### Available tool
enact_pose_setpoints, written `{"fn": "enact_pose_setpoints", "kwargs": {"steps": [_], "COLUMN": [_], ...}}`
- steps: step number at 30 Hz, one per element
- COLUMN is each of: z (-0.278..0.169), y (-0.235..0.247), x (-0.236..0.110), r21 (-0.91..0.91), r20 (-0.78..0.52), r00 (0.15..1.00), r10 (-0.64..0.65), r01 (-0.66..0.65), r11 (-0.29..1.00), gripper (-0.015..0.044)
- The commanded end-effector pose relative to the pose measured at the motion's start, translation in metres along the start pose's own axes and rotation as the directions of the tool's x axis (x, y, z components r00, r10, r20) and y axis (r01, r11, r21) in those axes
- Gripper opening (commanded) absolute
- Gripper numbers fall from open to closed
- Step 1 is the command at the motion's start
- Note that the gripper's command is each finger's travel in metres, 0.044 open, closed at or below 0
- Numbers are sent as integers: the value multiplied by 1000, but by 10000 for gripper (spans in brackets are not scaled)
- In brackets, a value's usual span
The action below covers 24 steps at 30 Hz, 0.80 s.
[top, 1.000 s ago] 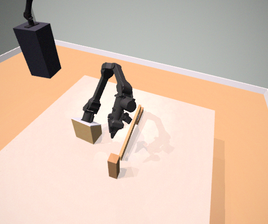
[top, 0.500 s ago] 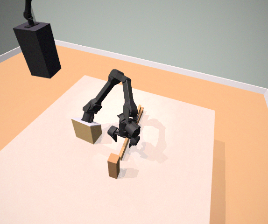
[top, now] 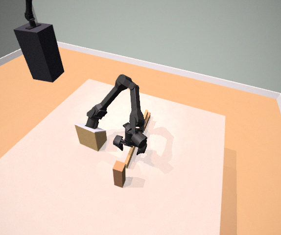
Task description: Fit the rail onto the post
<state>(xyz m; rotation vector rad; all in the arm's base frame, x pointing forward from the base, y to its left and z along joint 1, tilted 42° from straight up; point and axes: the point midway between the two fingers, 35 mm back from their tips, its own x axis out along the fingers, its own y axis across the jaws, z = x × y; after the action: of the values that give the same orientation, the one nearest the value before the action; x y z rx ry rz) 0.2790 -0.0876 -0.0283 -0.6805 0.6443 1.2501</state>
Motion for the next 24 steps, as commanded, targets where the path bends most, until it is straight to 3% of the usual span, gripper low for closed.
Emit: {"fn": "enact_pose_setpoints", "kwargs": {"steps": [1,24], "z": [1,2], "y": [1,1], "x": [8,45], "r21": [4,4], "r20": [7,8], "r00": [1000,1000], "r10": [3,3], "r01": [-3,-3], "r11": [1000,1000], "gripper": [440,440]}}
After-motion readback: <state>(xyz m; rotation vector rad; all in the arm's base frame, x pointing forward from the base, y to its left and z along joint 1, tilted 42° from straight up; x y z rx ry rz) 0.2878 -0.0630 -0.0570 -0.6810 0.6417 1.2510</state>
